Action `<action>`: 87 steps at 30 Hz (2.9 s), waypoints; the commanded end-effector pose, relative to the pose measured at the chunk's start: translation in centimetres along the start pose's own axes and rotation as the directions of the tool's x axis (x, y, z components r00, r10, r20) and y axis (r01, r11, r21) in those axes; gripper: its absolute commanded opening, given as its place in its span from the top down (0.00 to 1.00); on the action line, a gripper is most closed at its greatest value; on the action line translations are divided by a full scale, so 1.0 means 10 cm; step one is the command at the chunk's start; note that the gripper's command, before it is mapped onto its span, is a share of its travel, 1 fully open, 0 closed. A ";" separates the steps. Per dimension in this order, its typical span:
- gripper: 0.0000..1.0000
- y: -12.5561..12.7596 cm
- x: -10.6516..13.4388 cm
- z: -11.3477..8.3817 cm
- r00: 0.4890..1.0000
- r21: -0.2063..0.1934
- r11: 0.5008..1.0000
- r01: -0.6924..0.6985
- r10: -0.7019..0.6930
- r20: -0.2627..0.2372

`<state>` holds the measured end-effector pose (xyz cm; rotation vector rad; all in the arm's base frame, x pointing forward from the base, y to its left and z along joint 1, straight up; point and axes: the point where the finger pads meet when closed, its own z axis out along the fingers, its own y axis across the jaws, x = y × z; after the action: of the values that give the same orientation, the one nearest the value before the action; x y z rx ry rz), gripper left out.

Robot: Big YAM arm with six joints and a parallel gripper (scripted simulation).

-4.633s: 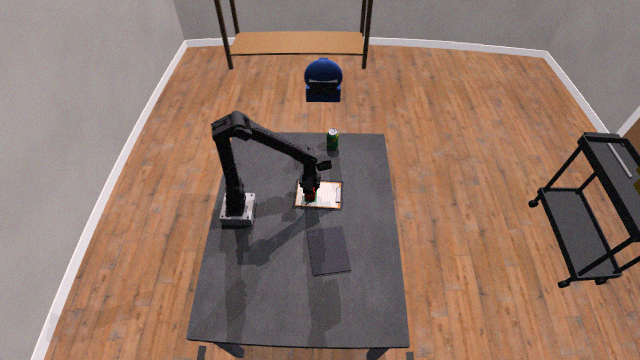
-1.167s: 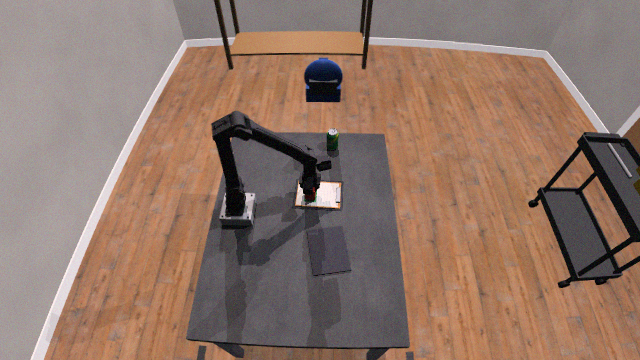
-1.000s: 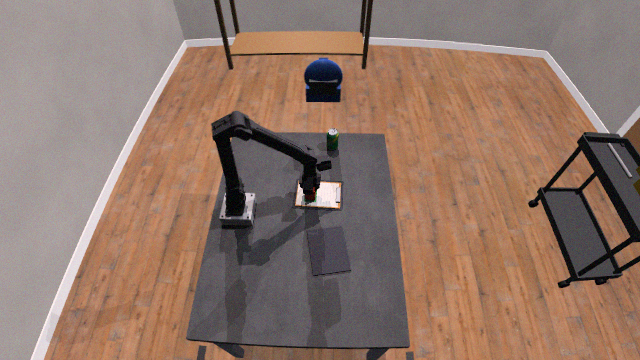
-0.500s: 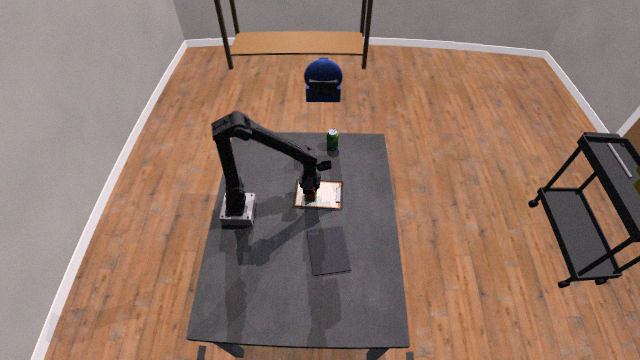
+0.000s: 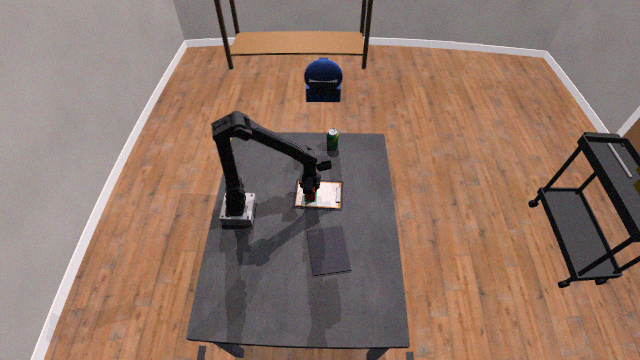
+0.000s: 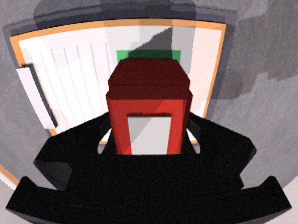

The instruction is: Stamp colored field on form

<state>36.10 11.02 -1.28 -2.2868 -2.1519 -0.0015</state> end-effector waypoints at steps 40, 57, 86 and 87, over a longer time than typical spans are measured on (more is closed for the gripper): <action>0.67 0.22 0.10 -0.51 1.000 -0.055 0.998 -0.002 0.001 -0.018; 0.67 0.21 0.10 -0.93 1.000 -0.059 0.998 -0.002 0.001 -0.020; 0.67 1.26 -2.77 -0.79 0.925 -0.024 0.925 0.380 -0.380 0.017; 0.67 1.26 -2.91 -0.79 0.918 -0.024 0.918 0.396 -0.395 0.018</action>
<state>44.81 -13.55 4.87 -2.0666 -2.3952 0.0178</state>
